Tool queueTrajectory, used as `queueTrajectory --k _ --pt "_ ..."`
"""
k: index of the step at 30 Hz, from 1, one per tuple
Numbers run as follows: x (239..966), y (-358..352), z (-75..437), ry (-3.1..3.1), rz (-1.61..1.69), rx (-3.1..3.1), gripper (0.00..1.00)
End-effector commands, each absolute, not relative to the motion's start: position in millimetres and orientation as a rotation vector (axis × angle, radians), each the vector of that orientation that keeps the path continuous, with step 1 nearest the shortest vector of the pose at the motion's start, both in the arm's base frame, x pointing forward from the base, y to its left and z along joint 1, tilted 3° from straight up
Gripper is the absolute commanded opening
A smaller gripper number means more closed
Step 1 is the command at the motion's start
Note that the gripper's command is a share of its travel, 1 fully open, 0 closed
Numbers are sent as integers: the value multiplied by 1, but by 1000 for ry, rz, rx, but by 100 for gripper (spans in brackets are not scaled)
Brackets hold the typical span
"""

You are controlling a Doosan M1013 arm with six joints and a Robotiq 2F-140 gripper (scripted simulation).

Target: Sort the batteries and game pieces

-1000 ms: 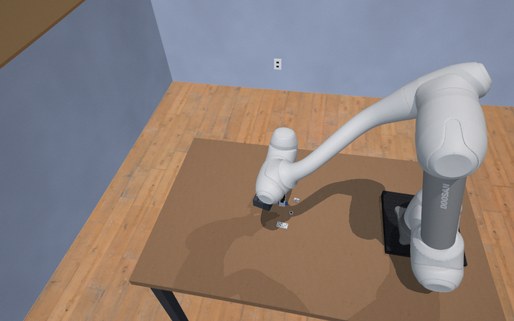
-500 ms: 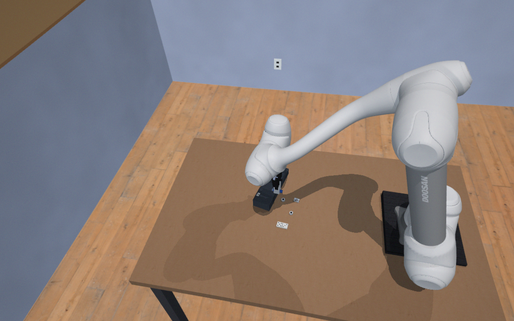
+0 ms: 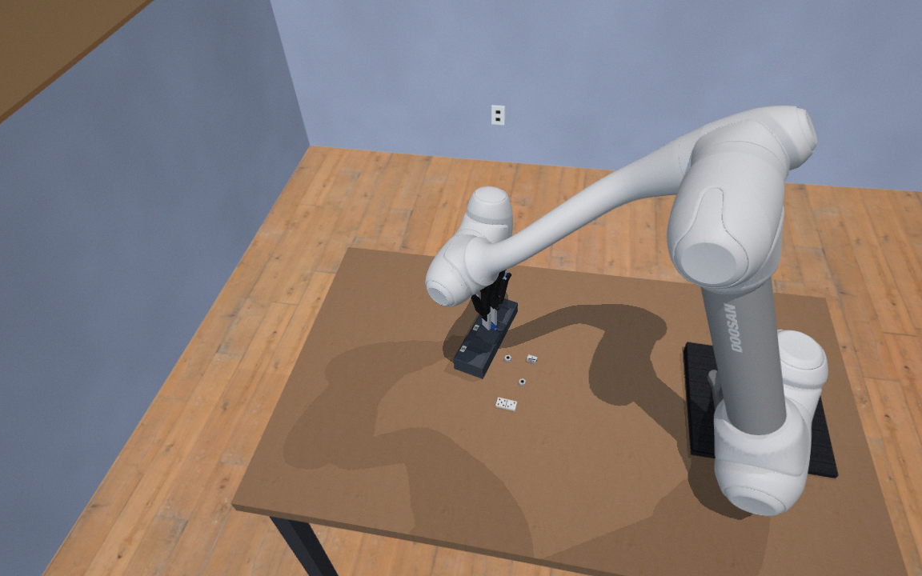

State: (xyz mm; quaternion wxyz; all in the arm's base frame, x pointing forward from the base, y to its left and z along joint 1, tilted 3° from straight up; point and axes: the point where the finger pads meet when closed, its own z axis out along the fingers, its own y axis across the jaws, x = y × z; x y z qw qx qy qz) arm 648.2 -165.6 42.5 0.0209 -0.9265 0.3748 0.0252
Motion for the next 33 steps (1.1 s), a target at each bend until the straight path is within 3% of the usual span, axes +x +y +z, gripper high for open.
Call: queueTrajectory --k 1,23,33 --pt "648 -166 42 1388 84 -2783 5" --pt "648 -166 42 2469 98 -1930 5" --pt "648 -166 42 2533 96 -1857 5"
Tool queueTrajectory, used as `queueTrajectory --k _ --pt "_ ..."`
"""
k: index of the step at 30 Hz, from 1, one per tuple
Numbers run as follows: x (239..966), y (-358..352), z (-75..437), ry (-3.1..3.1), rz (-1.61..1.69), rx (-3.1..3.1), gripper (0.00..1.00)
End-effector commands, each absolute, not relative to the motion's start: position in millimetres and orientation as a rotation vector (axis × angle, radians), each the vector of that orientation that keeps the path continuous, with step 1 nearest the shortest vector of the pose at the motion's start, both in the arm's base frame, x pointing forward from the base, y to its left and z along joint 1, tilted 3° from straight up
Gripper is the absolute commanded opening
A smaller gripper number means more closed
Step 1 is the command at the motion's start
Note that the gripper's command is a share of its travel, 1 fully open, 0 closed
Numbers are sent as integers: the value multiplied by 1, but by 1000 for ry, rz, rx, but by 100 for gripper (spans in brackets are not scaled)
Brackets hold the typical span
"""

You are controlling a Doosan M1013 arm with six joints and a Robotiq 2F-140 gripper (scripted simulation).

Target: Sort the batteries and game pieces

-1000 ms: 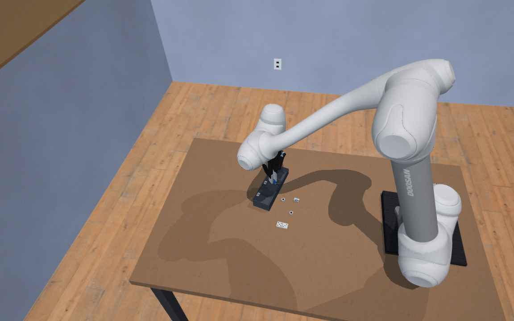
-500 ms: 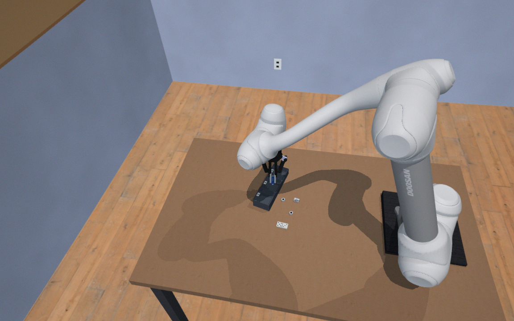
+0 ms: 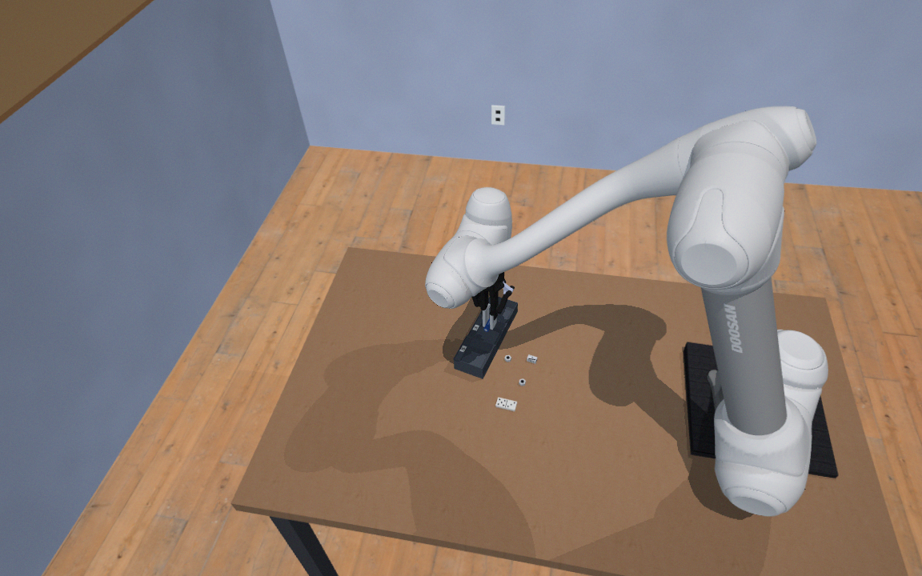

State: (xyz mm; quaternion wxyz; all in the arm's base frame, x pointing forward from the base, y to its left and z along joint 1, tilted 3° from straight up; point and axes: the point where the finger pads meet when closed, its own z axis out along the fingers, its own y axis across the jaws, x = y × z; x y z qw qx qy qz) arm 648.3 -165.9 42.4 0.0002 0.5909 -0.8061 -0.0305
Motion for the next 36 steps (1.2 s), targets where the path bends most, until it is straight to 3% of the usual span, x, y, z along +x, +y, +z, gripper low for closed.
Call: queueTrajectory --k 1,36 --pt "648 -166 42 -2532 -96 1856 5" --pt "647 -163 -9 -2532 -96 1856 5"
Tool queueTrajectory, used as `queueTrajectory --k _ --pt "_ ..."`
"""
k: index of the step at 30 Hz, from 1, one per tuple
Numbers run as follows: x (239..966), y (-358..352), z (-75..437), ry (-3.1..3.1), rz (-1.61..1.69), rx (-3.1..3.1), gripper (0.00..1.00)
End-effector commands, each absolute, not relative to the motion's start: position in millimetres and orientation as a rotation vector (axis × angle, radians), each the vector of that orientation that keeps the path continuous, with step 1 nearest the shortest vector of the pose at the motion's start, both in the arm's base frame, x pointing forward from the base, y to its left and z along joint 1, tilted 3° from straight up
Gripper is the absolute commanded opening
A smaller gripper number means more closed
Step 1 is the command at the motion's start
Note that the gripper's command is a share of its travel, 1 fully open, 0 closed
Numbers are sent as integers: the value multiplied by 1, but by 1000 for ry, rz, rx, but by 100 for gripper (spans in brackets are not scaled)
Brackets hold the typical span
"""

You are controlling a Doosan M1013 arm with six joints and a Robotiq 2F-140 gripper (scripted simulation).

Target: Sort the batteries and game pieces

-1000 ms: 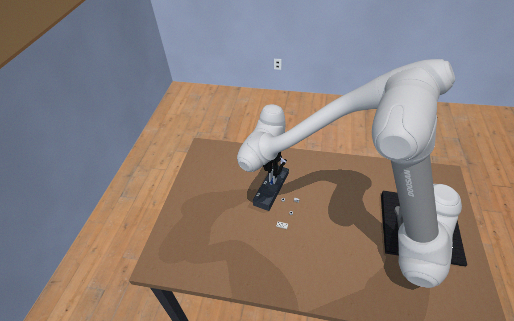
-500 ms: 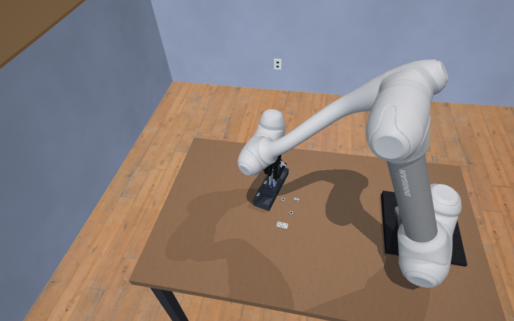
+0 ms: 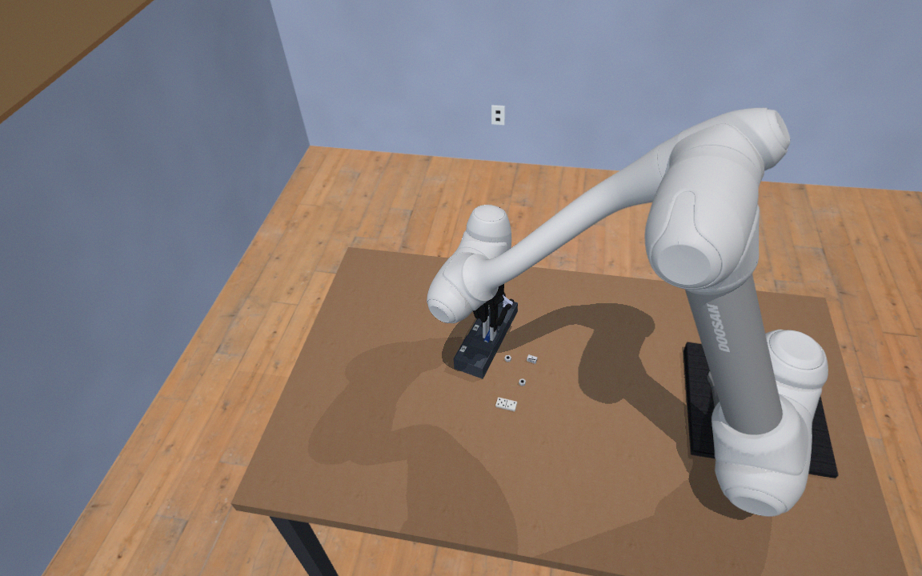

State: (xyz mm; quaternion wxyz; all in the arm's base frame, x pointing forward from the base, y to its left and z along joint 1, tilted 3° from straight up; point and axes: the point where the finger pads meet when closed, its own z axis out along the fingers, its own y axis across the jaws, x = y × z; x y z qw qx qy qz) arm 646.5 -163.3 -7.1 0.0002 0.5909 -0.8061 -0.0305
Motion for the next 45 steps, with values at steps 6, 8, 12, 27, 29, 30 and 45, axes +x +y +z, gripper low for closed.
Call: queueTrajectory --k 6,8,12,27,29,30,45 --pt "647 -163 -9 -2532 -96 1856 5" --pt "647 -163 -9 -2532 -96 1856 5" --pt "647 -163 -9 -2532 -96 1856 17" --pt "647 -163 -9 -2532 -96 1856 17" --pt "647 -163 -9 -2532 -96 1856 17" --pt "647 -163 -7 -2532 -96 1856 17" --pt "647 -164 10 -2532 -96 1856 17"
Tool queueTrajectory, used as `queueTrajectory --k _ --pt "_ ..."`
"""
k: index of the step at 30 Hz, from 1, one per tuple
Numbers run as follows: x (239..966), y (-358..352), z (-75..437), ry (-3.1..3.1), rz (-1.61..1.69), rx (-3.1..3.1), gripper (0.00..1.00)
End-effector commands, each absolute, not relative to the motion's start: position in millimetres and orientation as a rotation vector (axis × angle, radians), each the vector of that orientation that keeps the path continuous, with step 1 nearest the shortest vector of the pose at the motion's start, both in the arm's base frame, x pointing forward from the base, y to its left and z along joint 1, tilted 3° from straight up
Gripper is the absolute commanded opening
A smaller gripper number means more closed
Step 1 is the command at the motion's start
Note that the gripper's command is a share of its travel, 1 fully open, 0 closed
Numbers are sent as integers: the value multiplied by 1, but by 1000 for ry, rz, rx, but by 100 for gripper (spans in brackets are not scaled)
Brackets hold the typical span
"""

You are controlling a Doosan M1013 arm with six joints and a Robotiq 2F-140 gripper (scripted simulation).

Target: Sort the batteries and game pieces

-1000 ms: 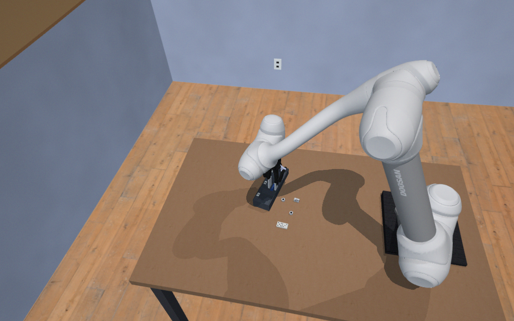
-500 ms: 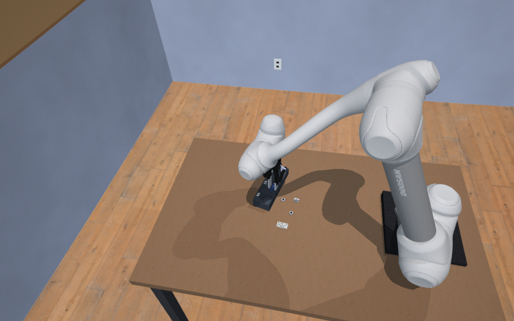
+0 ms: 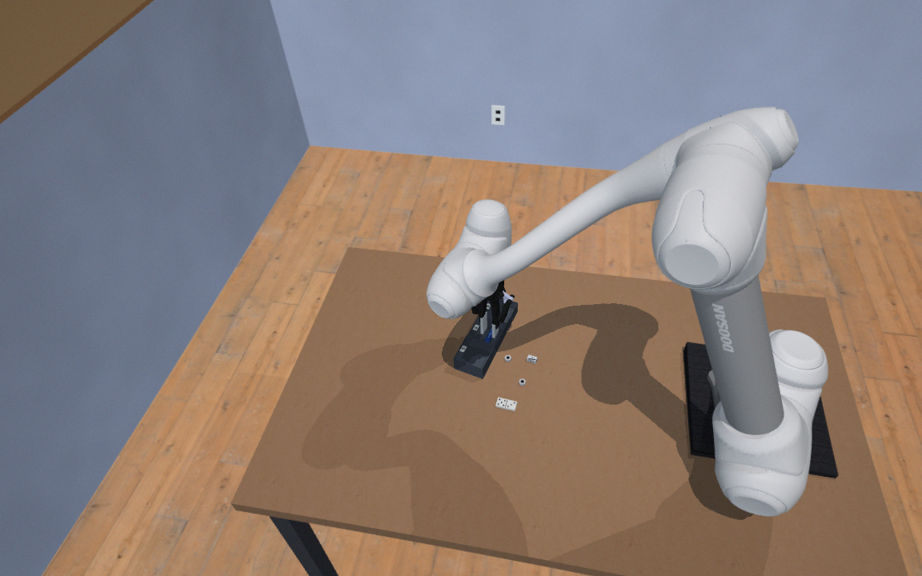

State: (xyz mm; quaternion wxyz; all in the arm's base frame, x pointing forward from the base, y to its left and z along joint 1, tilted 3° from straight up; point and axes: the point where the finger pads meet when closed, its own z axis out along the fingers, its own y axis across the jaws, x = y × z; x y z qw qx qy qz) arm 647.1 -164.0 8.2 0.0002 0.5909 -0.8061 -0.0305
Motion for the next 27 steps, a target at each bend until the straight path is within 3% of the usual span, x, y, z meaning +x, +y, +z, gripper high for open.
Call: queueTrajectory --k 1,18,19,27 --pt "647 -164 11 -2532 -96 1856 17" --pt "648 -166 42 -2532 -96 1856 17" --pt "646 -158 43 -2486 -96 1920 25" --pt "631 -110 46 -2188 -95 2267 25"
